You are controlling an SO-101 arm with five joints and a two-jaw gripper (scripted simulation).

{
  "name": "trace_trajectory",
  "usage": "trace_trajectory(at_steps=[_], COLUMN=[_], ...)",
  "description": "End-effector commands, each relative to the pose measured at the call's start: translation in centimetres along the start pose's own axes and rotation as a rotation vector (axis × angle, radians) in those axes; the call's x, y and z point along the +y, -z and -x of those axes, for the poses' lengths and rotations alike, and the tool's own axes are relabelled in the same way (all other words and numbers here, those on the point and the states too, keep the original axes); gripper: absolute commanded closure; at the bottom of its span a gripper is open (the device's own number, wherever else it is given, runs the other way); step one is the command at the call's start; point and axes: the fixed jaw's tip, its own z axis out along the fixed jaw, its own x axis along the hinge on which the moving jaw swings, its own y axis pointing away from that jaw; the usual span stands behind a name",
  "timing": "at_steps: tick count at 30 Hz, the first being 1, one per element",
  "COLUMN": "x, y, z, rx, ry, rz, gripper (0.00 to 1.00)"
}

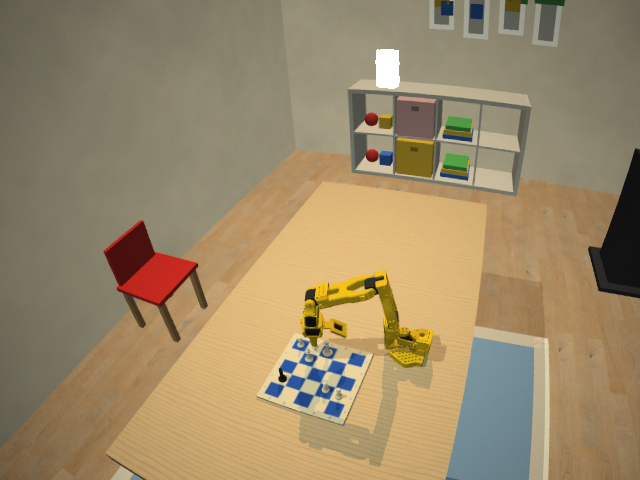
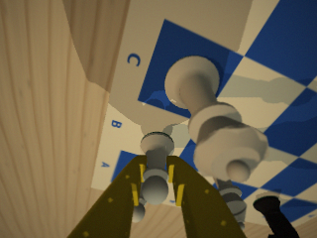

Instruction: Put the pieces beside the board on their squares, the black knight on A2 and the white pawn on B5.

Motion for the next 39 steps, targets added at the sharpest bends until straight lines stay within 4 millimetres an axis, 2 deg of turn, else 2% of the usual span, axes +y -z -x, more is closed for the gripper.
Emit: trace_trajectory(at_steps=[1,39], x=[-0.17,-0.18], y=[0.18,-0.77], z=[-0.25,-0.2], rx=[-0.003,-0.003], ry=[-0.001,-0.001], rz=[-0.002,-0.002], gripper=[1.0,1.0])
